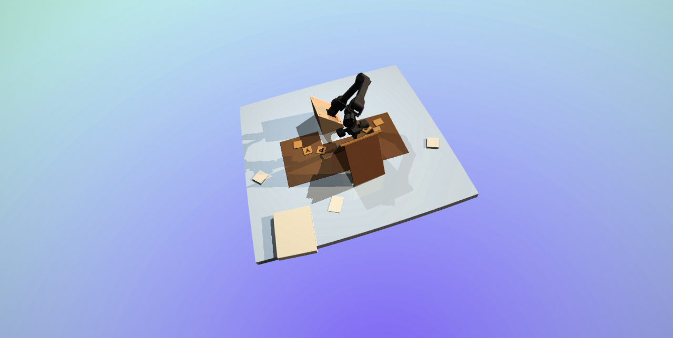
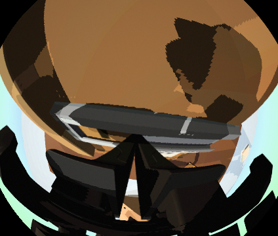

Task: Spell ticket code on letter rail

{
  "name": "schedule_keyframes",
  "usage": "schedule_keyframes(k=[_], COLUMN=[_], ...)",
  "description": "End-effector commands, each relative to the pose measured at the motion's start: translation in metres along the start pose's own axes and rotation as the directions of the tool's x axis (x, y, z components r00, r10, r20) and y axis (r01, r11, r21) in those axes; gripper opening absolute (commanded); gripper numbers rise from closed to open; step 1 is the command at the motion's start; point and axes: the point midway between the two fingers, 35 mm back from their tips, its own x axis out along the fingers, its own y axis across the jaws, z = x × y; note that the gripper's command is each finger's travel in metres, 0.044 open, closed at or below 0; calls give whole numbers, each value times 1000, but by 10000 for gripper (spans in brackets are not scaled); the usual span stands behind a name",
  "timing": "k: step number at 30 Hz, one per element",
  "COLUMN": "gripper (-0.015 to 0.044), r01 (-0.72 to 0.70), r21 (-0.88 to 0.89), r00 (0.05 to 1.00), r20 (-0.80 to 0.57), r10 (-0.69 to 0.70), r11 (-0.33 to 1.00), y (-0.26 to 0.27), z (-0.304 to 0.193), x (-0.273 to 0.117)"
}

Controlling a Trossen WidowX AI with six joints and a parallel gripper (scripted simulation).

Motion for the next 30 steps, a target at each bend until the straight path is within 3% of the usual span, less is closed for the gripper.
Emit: schedule_keyframes(k=[1, 30], gripper=[0, 0], r01=[-4, -4], r21=[4, 5], r00=[1000, 1000], r20=[3, 2], r10=[4, 4], r11=[1000, 1000], y=[2, 4], z=[0, -11], x=[0, -13])
